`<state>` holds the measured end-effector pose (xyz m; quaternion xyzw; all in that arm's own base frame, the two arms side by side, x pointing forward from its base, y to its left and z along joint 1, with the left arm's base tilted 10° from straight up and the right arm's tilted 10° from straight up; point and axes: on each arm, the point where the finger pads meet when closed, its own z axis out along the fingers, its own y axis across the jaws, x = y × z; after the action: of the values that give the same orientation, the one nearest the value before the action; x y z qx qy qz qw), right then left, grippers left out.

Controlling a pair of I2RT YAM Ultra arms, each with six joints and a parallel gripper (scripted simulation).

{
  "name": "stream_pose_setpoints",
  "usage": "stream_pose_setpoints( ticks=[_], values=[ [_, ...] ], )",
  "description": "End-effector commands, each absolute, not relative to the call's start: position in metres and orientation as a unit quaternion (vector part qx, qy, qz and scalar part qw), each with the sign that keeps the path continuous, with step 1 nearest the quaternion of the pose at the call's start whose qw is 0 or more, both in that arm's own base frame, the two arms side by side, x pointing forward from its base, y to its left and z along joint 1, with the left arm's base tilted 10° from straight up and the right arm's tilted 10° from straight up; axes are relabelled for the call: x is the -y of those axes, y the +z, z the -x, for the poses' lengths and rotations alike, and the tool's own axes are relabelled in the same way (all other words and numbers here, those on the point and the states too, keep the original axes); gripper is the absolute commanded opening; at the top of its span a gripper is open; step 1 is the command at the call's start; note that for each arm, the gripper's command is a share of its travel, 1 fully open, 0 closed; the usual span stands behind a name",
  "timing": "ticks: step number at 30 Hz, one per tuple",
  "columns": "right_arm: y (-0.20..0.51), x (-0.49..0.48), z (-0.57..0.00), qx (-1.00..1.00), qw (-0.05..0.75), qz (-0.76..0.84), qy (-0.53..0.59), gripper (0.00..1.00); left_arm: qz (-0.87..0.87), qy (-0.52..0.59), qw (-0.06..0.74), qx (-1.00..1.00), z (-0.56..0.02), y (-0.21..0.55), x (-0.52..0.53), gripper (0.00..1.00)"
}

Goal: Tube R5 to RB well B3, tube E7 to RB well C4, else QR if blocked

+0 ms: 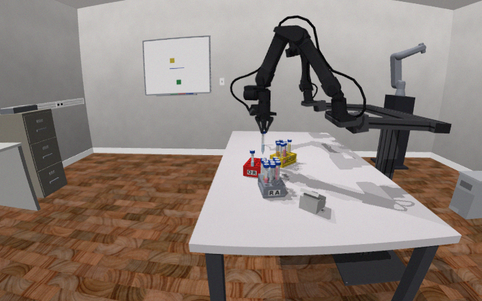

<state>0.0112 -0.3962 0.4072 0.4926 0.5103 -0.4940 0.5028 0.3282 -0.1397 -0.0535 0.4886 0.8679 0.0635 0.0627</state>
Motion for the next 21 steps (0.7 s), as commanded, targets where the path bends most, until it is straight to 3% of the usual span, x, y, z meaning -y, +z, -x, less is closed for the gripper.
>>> stream_pose_setpoints(
  ticks=[1,21],
  values=[
    [0.432,0.385,-0.003,-0.490,0.512,-0.488,-0.510,0.00,-0.492,0.059,0.073,-0.866,-0.335,-0.050,0.151,0.00],
    [0.432,0.385,-0.003,-0.490,0.512,-0.488,-0.510,0.00,-0.490,0.059,0.059,-0.868,-0.323,-0.066,0.140,0.00]
  ],
)
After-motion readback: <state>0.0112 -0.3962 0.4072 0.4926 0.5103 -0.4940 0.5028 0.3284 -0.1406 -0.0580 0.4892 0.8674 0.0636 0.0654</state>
